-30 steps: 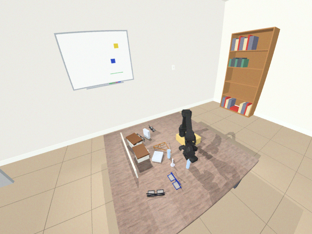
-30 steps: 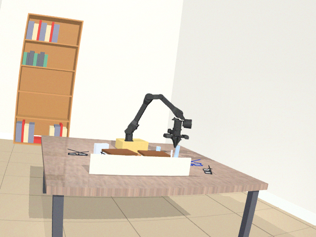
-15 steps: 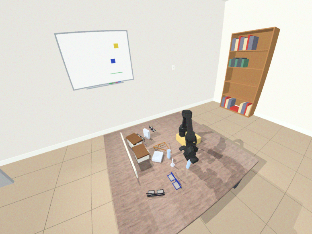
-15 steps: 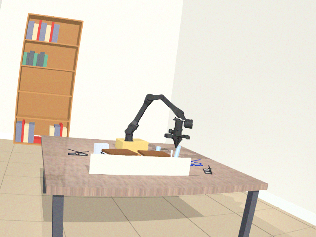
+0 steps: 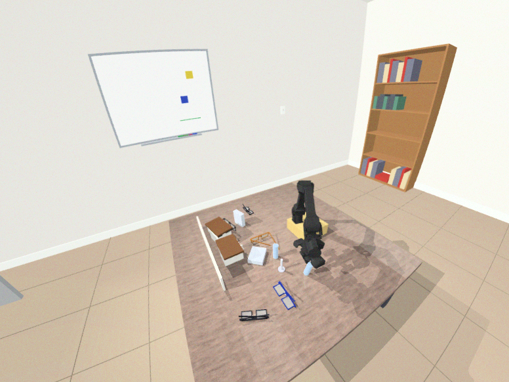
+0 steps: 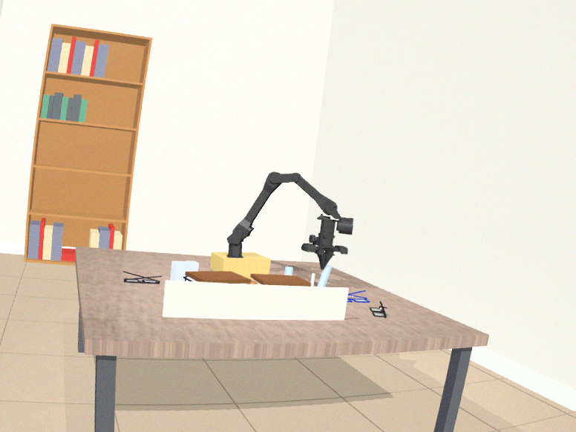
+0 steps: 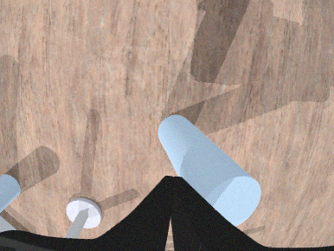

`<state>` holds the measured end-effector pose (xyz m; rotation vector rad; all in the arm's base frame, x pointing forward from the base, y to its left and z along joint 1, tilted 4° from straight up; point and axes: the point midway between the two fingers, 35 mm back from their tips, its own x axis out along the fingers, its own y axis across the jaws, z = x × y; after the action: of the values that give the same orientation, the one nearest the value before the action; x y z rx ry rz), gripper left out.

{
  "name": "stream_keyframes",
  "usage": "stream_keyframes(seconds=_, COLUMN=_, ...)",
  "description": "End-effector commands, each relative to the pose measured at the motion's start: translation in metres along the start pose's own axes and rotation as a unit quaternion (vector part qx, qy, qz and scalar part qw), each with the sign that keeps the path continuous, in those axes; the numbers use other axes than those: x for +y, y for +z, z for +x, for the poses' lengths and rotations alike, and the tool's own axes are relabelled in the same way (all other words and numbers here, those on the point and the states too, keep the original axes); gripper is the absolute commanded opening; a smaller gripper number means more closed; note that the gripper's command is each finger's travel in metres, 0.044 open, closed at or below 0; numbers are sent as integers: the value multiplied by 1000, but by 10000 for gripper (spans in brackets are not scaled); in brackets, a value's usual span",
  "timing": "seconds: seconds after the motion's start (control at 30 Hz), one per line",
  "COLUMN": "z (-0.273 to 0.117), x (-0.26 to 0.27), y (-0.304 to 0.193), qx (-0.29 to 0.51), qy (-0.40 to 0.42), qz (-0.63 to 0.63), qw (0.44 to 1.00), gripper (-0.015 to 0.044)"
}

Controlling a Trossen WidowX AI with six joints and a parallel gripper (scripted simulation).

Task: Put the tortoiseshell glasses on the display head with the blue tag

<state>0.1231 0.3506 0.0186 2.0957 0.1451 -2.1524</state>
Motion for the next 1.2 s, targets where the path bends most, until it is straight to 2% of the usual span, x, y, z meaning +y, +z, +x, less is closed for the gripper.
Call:
stream_keyframes(seconds=0.0, z=2, x=-2, y=1, qx=-4, qy=3, qz=3, qw=1000, gripper=0)
stream_keyframes(seconds=1.17, z=3, x=-21, y=2, qx=-4, qy=2, qz=3, qw=1000, gripper=0)
